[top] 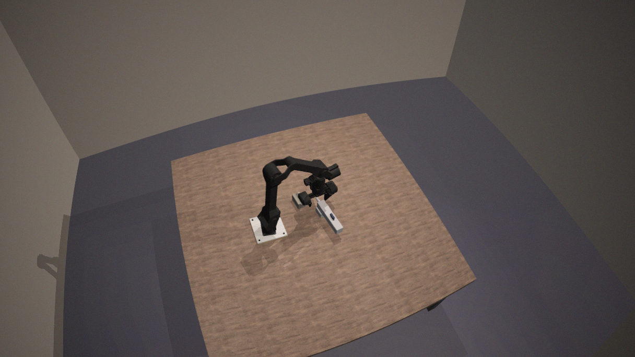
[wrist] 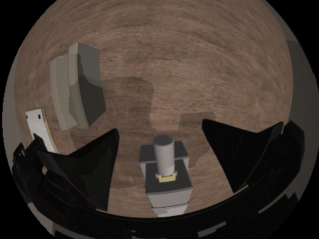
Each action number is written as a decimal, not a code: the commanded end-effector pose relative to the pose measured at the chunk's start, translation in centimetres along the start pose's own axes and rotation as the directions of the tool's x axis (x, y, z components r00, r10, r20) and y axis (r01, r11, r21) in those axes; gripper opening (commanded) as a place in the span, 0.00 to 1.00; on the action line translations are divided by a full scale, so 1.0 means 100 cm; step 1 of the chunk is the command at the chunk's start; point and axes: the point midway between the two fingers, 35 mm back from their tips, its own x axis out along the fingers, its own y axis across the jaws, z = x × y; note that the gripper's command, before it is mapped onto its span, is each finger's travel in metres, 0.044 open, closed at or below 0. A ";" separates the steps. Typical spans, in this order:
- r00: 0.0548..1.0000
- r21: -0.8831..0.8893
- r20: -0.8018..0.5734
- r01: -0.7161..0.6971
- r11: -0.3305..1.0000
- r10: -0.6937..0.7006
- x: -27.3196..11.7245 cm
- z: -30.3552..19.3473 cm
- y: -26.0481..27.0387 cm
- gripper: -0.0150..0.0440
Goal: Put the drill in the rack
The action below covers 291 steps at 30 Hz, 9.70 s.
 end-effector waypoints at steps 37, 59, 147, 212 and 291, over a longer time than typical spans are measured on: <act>1.000 -0.003 0.003 0.000 1.000 0.000 0.000 0.021 -0.001 0.25; 1.000 -0.004 -0.001 -0.009 1.000 0.009 0.002 0.041 0.001 0.48; 1.000 -0.003 0.004 0.000 1.000 0.000 0.003 0.037 0.000 0.25; 1.000 -0.003 0.009 -0.001 1.000 0.001 -0.008 0.090 0.003 0.25; 1.000 -0.003 0.009 -0.001 1.000 0.001 -0.029 0.086 0.010 0.25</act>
